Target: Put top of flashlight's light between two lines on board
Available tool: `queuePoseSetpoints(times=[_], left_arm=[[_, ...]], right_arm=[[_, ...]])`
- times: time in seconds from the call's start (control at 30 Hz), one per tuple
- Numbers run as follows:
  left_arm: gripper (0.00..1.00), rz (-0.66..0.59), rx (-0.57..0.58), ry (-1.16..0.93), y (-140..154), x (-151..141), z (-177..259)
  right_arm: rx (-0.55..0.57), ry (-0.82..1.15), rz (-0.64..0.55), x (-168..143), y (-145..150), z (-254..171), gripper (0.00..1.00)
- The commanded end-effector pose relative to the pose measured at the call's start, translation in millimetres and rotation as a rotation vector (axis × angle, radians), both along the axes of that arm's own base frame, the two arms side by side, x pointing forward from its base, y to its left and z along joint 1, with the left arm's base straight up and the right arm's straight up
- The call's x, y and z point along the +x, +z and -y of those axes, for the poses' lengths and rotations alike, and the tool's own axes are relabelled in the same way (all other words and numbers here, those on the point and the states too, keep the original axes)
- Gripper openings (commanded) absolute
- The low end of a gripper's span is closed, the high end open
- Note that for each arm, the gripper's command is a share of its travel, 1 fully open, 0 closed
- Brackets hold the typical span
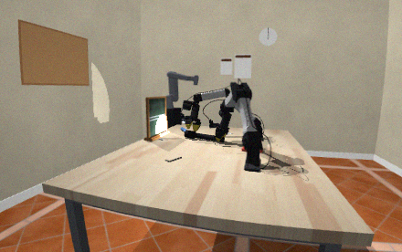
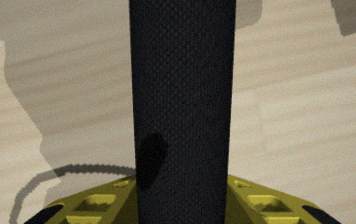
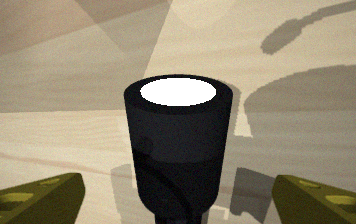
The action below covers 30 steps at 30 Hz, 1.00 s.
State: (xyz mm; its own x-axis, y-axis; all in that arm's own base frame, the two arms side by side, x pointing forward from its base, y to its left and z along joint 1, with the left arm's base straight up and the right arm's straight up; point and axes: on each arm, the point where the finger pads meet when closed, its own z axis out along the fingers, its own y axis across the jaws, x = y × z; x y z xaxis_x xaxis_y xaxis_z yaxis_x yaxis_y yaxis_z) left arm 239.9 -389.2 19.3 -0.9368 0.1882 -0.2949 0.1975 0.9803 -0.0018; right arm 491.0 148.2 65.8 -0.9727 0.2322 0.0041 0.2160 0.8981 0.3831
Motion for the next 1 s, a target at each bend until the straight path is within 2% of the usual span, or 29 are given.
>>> queuePoseSetpoints(times=[0.0,0.37,0.47,0.53,0.73,0.87,0.9,0.97], left_arm=[[0.3,0.029,-0.035,-0.03,17.0,-0.9,6.3],[0.3,0.029,-0.035,-0.03,17.0,-0.9,6.3],[0.3,0.029,-0.035,-0.03,17.0,-0.9,6.3],[0.3,0.029,-0.035,-0.03,17.0,-0.9,6.3],[0.3,0.029,-0.035,-0.03,17.0,-0.9,6.3],[0.3,0.029,-0.035,-0.03,17.0,-0.9,6.3],[0.3,0.029,-0.035,-0.03,17.0,-0.9,6.3],[0.3,0.029,-0.035,-0.03,17.0,-0.9,6.3]], right_arm=[[-0.008,-0.001,-0.014,0.8,-18.2,-3.7,1.0],[-0.003,0.001,-0.016,1.6,-34.9,-11.1,1.0],[0.003,-0.005,0.003,7.3,-30.1,-10.0,1.0],[-0.005,0.001,-0.022,0.5,-41.3,-12.7,1.0],[-0.008,0.002,-0.02,1.8,-50.8,-16.3,1.0],[-0.002,-0.003,0.008,10.1,-44.1,-15.9,1.0],[-0.001,-0.005,0.005,10.0,-44.0,-14.9,0.5],[-0.001,-0.005,0.008,10.6,-43.9,-15.1,0.5]])
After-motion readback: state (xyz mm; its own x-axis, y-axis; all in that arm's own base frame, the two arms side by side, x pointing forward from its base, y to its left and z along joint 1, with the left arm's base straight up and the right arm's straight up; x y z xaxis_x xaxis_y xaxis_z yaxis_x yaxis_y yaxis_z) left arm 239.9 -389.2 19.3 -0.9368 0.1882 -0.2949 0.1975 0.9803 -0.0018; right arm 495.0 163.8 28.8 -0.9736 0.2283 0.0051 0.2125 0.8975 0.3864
